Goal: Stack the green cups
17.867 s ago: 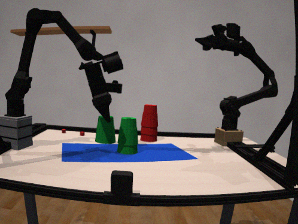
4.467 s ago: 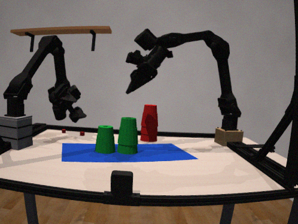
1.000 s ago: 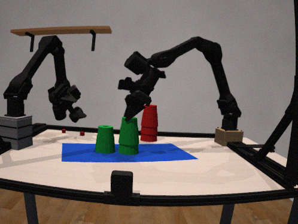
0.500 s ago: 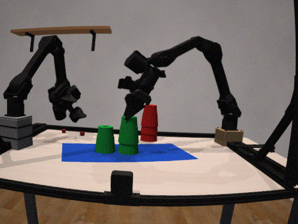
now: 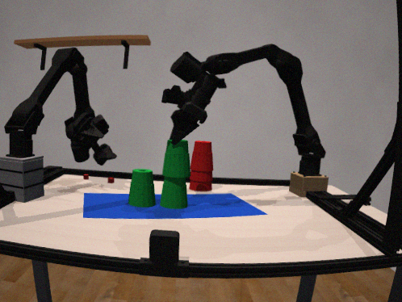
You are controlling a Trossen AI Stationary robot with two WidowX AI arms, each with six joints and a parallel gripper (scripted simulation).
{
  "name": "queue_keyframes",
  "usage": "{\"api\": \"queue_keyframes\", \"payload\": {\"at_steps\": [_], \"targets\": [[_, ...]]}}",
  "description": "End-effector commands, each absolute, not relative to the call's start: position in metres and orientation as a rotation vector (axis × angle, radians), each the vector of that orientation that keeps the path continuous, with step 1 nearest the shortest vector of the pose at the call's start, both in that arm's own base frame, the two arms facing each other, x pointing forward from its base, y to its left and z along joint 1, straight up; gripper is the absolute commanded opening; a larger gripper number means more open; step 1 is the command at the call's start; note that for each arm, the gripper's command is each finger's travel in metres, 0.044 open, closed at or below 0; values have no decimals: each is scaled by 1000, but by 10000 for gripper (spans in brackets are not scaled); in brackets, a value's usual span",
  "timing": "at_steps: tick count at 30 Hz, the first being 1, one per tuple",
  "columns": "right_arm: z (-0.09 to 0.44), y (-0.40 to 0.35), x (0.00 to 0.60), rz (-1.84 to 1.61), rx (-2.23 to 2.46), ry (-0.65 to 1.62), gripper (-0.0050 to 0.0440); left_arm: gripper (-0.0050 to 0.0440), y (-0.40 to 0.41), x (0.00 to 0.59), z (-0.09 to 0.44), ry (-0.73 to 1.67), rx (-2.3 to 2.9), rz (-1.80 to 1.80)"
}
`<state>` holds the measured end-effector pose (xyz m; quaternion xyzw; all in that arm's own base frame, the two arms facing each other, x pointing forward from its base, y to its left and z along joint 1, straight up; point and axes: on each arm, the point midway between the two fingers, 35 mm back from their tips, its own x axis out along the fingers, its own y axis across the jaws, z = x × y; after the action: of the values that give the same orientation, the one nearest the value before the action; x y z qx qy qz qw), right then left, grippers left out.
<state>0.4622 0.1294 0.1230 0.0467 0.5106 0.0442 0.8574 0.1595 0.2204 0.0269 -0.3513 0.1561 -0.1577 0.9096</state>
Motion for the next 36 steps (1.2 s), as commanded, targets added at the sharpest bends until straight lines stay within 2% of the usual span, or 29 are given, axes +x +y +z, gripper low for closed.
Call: {"api": "queue_keyframes", "payload": {"at_steps": [1, 14, 36], "targets": [[136, 129, 461, 88, 102, 1061, 0, 440, 220, 160, 27, 320, -725, -324], [143, 123, 509, 88, 102, 1061, 0, 440, 220, 160, 27, 320, -725, -324], [125, 122, 509, 88, 102, 1061, 0, 440, 220, 160, 27, 320, -725, -324]]}}
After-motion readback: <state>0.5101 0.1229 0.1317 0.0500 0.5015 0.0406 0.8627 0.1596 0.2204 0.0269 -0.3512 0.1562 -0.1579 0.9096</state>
